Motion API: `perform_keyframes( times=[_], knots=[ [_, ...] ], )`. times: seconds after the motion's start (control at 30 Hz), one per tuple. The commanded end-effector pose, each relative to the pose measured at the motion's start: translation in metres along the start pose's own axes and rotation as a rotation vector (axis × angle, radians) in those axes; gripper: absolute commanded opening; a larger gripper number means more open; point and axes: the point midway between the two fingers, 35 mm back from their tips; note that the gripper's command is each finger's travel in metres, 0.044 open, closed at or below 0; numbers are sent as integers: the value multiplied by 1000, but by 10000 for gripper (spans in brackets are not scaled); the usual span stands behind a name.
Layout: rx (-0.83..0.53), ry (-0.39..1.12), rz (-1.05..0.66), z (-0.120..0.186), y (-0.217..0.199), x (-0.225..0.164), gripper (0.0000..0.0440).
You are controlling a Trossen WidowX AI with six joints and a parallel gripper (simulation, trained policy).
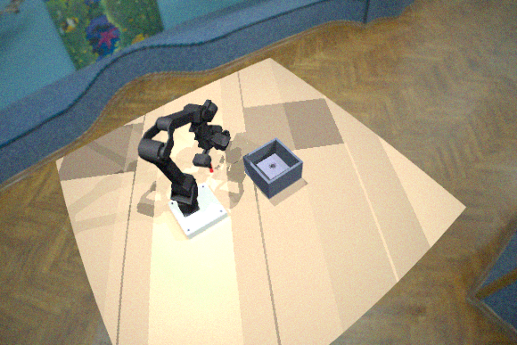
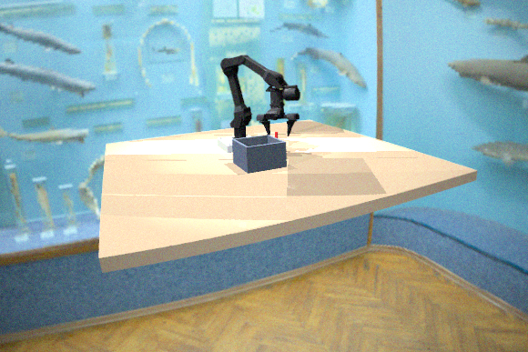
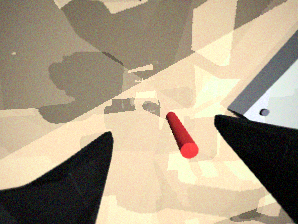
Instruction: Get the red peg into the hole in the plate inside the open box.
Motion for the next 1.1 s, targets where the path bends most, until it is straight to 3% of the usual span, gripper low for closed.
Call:
perform_keyframes(
  times=[0.0,0.2,0.77,1.07],
  knots=[
    [-3,22,-48,-19,-6,-4,440],
    [13,40,-105,-38,-8,-9,421],
    [-6,158,-178,-44,-12,-13,0],
    [58,80,-110,-19,0,7,0]
  ],
)
Point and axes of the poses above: the point midway between the two fingers, 35 mm back from their tips, its own z axis back along the fingers, its own y axis across the jaws, x = y × z, and after that the axes turned 2 degrees about z, right-handed
